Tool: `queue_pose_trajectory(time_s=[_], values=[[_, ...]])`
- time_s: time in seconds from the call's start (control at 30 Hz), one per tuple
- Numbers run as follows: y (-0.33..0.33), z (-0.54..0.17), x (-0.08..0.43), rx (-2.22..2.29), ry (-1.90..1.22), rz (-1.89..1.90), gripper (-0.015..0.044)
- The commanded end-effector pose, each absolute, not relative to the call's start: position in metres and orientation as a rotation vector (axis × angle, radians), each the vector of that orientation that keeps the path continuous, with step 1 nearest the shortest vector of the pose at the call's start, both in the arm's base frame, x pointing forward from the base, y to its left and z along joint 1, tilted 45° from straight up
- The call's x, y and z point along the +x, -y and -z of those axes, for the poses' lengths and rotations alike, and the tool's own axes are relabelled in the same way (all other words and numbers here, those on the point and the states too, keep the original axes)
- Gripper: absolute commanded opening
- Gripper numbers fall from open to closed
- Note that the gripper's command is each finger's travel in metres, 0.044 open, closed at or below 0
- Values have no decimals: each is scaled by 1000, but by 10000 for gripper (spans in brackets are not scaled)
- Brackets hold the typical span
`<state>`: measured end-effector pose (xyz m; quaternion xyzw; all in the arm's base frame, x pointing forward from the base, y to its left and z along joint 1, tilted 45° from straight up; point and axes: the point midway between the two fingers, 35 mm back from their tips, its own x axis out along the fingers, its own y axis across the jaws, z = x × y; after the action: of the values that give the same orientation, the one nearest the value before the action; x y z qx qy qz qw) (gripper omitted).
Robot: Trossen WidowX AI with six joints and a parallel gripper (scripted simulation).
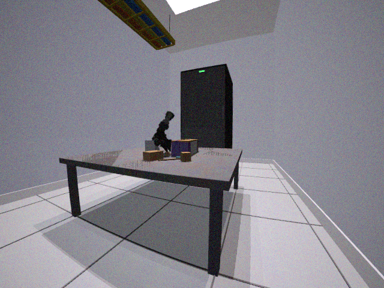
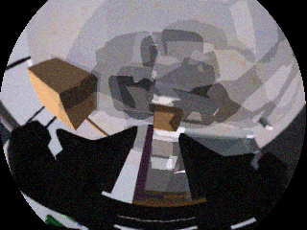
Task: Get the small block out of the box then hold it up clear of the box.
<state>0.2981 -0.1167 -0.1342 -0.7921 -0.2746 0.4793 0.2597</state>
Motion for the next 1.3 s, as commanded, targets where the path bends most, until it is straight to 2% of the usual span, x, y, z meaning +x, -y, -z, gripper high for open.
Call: queue_pose_trajectory(time_s=[0.0,0.43,0.67,0.77,0.87,1.27], values=[[108,140,295,-2128,746,-1299,285],[94,150,294,-2127,748,-1297,285],[94,150,294,-2127,748,-1297,101],[94,150,294,-2127,748,-1297,81],[106,146,297,-2145,717,-1282,3],[136,111,297,-2138,743,-1298,0]])
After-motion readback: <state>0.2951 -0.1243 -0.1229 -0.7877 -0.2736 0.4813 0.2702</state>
